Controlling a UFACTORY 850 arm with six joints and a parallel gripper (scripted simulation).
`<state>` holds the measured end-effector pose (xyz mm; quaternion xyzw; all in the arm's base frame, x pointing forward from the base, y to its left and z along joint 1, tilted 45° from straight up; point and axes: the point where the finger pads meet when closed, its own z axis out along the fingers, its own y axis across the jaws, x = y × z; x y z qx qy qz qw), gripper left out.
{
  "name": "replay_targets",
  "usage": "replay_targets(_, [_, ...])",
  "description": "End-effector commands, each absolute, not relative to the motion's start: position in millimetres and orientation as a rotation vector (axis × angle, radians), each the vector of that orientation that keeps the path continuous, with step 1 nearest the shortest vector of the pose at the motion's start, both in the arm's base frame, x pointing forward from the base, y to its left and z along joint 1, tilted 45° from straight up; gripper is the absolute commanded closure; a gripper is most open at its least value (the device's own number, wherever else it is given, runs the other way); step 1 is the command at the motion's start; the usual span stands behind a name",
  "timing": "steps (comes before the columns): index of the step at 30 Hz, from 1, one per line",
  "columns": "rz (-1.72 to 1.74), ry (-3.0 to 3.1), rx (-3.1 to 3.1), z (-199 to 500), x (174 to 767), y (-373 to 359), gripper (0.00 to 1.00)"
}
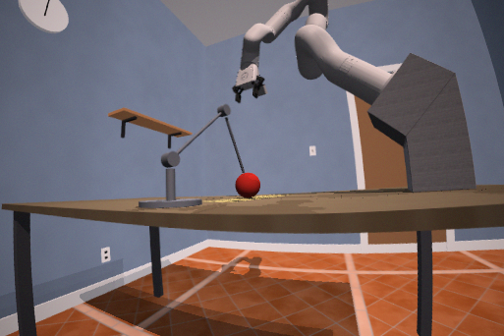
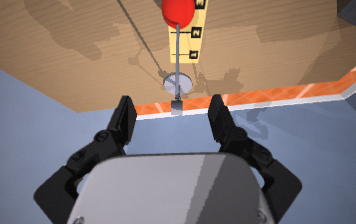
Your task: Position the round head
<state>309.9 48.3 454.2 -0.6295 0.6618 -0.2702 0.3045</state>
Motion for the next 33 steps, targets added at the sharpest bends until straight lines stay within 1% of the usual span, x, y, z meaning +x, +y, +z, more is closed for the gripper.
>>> replay_targets(1, [-0.587,1.679,-1.695,454.0,309.3,48.2,0.00])
replay_targets(22, [-0.438,1.525,-1.662,455.8,310.3,48.2,0.00])
replay_targets(33, [-0.420,1.531,-1.668,455.0,309.9,48.5,0.00])
